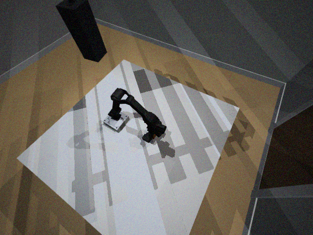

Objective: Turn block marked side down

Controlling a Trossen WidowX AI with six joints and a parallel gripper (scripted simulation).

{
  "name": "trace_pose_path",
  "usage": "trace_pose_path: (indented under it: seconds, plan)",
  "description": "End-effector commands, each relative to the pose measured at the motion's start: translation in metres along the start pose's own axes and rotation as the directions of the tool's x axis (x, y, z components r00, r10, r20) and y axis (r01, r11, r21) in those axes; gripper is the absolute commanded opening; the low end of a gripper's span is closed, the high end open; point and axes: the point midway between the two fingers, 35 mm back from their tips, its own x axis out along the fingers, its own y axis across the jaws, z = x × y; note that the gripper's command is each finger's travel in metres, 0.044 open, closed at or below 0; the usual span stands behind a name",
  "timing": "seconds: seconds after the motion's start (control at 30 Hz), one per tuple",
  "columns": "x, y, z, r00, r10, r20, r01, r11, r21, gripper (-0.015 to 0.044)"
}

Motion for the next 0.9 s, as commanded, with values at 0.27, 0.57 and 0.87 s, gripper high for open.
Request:
trace_pose_path:
  seconds: [0.27,0.57,0.87]
  plan:
    - [-0.004,0.0,0.0,1.0,-0.002,0.0,0.002,1.0,0.004,0.0012]
    - [-0.029,0.0,0.0,1.0,-0.002,0.011,0.002,1.0,0.004,0.0]
    - [-0.023,0.0,0.002,0.988,-0.005,0.153,0.005,1.0,0.001,0.0]
